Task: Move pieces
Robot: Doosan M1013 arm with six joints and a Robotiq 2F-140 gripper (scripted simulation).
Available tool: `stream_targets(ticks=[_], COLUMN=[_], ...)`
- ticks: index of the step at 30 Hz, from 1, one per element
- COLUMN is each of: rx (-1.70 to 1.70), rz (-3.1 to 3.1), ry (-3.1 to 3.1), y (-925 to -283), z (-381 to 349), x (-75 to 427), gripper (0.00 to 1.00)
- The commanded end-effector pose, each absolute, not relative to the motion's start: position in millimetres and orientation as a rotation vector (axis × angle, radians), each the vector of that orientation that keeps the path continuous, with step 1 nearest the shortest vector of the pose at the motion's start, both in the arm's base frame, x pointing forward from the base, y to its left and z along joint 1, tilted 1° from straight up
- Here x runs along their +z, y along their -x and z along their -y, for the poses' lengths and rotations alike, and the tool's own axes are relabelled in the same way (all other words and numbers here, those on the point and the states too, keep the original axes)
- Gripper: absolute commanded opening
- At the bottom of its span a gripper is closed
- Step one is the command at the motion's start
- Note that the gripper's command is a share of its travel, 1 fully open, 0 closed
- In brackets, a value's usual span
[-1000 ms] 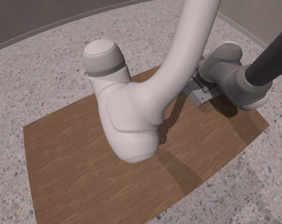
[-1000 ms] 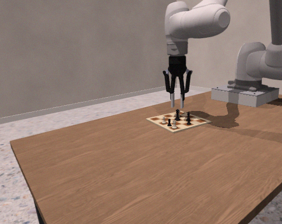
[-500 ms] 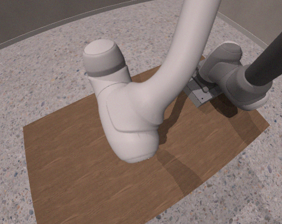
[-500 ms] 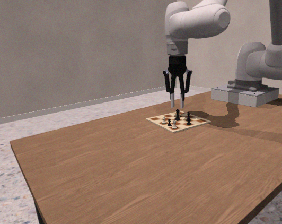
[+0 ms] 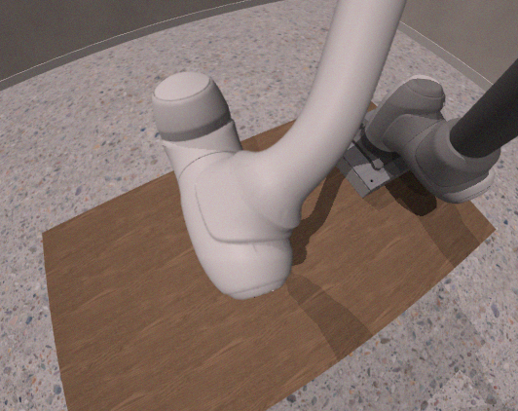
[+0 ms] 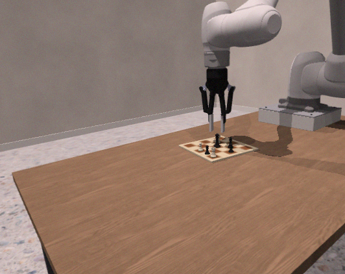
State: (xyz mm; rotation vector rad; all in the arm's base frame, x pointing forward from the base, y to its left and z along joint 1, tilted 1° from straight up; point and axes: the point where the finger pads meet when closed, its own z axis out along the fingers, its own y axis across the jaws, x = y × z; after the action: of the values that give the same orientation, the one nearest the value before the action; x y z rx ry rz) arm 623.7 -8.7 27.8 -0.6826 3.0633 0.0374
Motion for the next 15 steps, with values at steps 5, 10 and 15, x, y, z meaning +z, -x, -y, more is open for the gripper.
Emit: stream_targets(ticks=[5, 10, 15], rx=[0.038, 0.038, 0.038], rz=[-3.063, -3.063, -3.063], ry=[0.683, 0.683, 0.683], y=[-623.7, -623.7, -623.7], z=[8.7, 8.7, 8.6], x=[27.9, 27.8, 24.3], gripper=[0.25, 0.25, 0.25])
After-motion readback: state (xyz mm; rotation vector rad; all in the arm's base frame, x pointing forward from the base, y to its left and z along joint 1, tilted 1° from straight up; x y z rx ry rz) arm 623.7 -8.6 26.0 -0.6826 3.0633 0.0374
